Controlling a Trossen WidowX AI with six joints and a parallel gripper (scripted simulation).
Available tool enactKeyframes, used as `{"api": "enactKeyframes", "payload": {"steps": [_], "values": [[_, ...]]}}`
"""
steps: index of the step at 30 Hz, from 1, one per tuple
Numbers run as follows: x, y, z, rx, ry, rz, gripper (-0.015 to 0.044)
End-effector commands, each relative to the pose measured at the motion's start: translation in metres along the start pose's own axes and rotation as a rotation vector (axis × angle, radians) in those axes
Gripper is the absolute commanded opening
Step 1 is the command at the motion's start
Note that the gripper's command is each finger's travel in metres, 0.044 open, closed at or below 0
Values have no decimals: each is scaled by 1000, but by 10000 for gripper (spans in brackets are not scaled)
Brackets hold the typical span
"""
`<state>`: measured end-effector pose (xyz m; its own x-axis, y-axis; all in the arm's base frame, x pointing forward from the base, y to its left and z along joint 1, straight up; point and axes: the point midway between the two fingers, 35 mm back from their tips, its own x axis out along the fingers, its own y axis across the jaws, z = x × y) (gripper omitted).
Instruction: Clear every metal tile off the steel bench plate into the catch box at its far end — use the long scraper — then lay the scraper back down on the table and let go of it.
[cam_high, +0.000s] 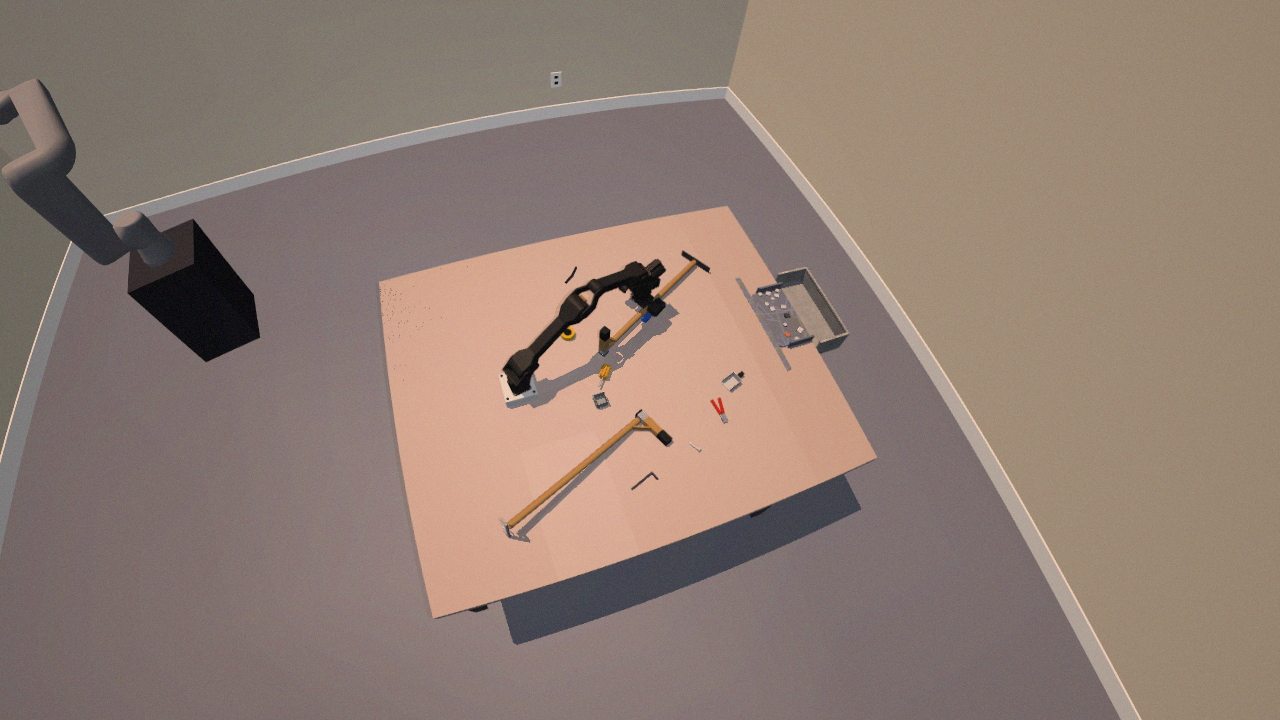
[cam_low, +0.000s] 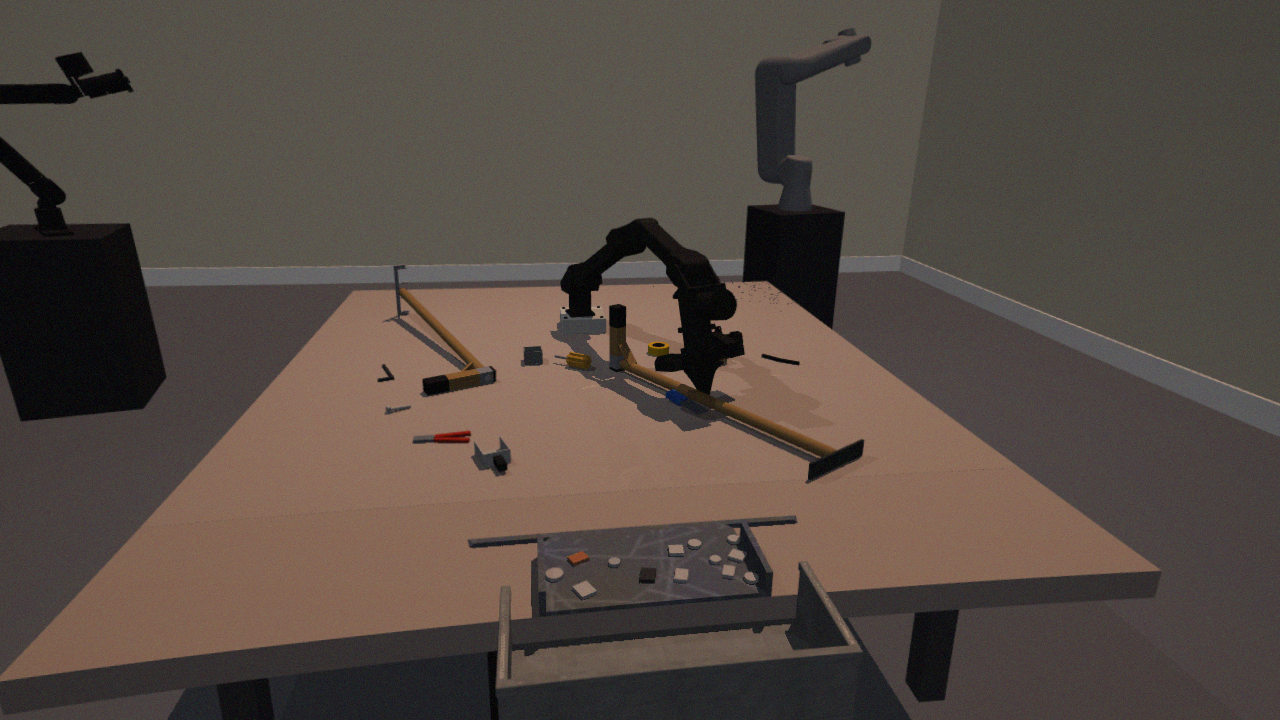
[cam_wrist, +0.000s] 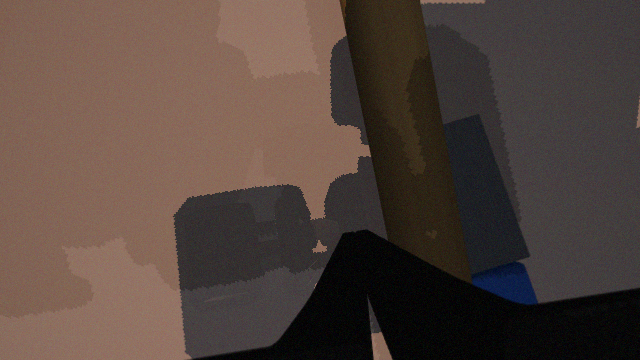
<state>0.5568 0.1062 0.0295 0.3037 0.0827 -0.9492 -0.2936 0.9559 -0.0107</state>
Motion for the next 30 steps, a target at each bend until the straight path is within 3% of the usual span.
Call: {"api": "enactKeyframes", "payload": {"steps": [1, 30], "values": [[0, -9, 1, 3, -10, -6, 0], [1, -37, 3, 1, -35, -16, 0]]}}
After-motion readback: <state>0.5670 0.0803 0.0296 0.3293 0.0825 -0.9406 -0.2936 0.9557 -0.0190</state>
